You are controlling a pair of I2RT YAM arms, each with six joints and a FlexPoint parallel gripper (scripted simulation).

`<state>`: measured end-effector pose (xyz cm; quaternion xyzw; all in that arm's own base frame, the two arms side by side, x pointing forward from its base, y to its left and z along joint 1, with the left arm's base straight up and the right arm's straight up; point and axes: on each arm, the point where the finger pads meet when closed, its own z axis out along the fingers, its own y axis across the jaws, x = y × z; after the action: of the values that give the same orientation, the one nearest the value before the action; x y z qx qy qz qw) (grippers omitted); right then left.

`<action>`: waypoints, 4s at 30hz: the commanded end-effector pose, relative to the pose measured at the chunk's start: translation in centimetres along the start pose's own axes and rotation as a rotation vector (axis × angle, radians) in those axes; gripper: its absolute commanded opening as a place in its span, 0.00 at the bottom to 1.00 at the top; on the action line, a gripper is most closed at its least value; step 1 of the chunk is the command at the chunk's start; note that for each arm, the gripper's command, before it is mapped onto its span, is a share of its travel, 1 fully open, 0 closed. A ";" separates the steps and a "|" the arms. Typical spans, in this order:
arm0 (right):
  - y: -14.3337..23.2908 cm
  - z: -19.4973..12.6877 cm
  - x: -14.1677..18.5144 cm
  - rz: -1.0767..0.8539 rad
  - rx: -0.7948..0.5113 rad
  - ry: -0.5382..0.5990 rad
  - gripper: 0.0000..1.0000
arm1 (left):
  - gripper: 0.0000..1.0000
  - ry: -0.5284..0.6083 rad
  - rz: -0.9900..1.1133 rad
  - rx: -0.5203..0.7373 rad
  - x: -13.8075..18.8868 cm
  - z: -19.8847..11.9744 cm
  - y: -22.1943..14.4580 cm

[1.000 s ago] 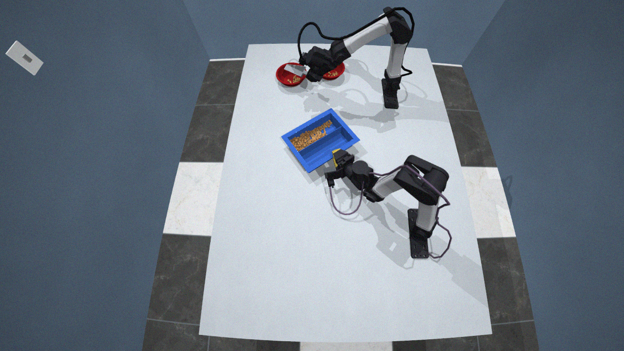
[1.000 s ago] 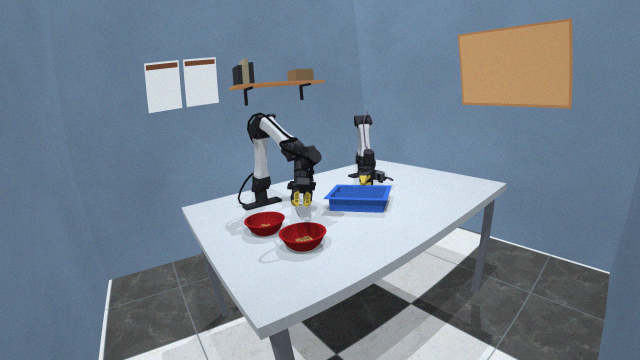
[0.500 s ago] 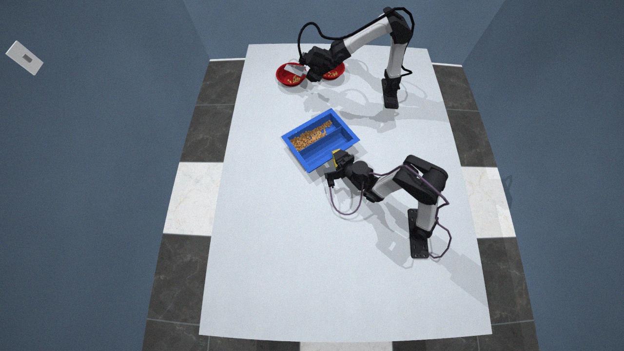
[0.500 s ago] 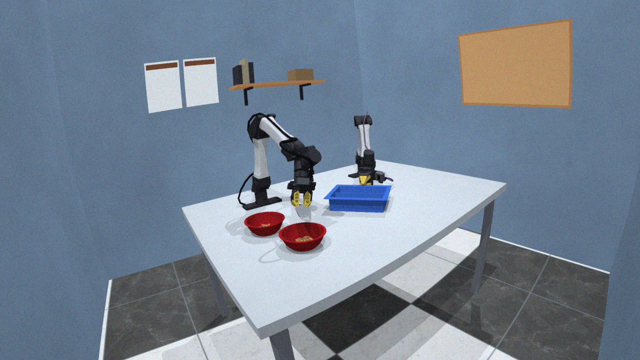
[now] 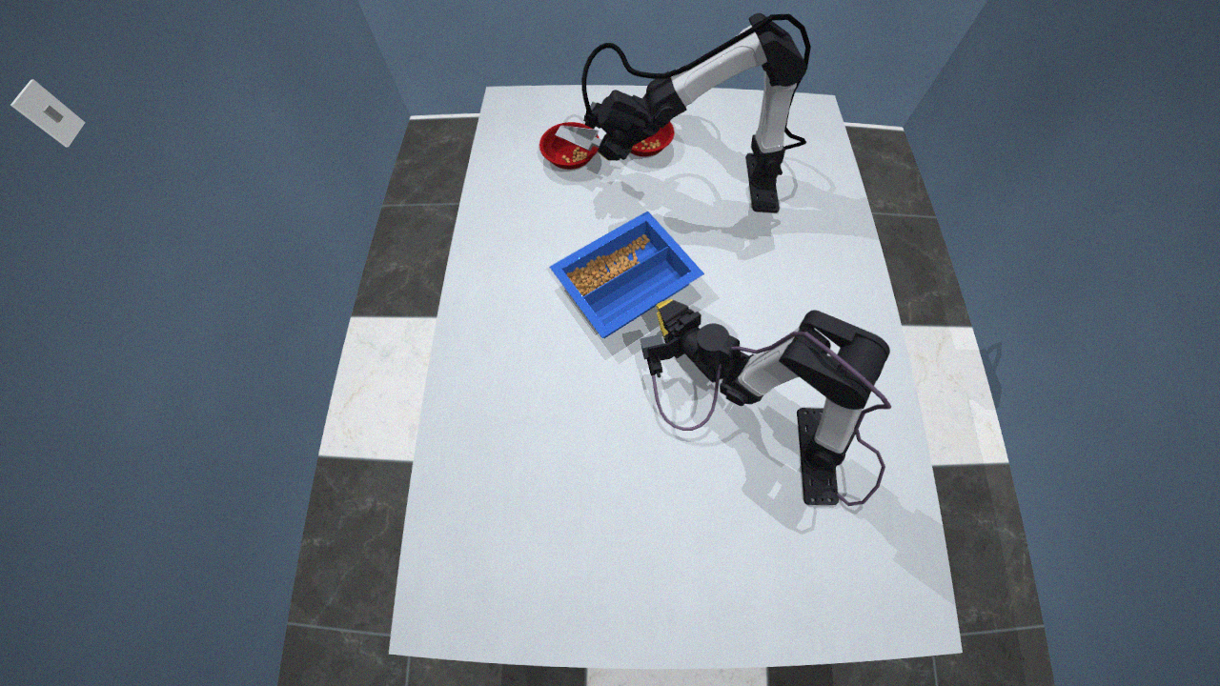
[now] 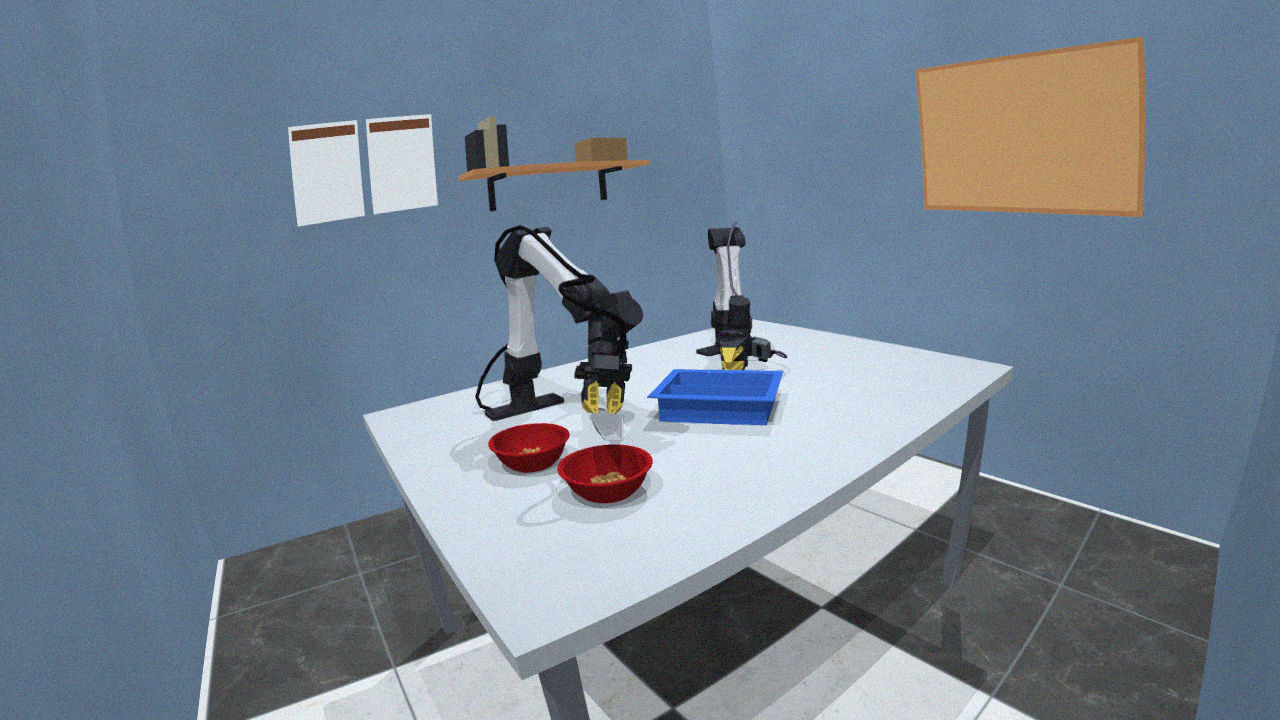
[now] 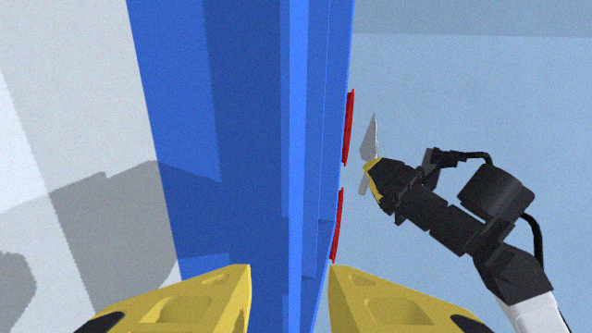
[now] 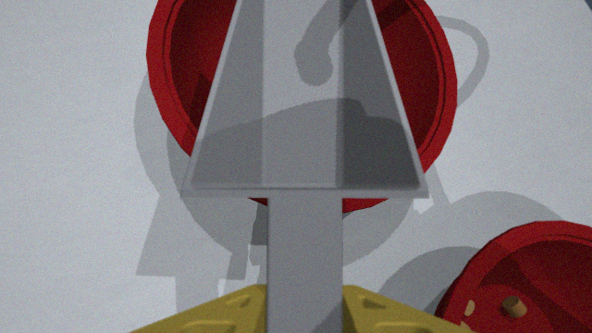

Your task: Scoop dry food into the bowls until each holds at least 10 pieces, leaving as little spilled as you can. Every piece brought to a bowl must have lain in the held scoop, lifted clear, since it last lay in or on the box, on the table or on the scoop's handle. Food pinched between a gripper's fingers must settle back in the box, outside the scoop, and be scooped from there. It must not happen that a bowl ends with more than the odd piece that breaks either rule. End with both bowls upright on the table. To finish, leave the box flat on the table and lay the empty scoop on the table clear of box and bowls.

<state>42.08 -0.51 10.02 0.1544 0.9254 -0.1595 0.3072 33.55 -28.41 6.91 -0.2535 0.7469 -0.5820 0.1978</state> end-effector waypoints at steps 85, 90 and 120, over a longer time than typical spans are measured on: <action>-0.2 -0.9 -1.9 0.030 -0.005 -0.061 0.00 | 0.28 -0.815 1.279 -0.482 -20.6 -24.9 -25.8; -0.2 -0.9 -1.9 0.030 -0.005 -0.061 0.00 | 0.28 -0.855 1.353 -0.581 -20.5 -28.0 -27.2; -1.8 -5.8 7.6 -0.215 -0.258 0.111 0.00 | 0.28 -0.844 1.318 -0.536 -20.4 -27.2 -26.3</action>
<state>34.82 1.05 9.94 0.0585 0.9576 -0.0904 0.2672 37.49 0.02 40.17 0.0011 0.7099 0.0010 0.7043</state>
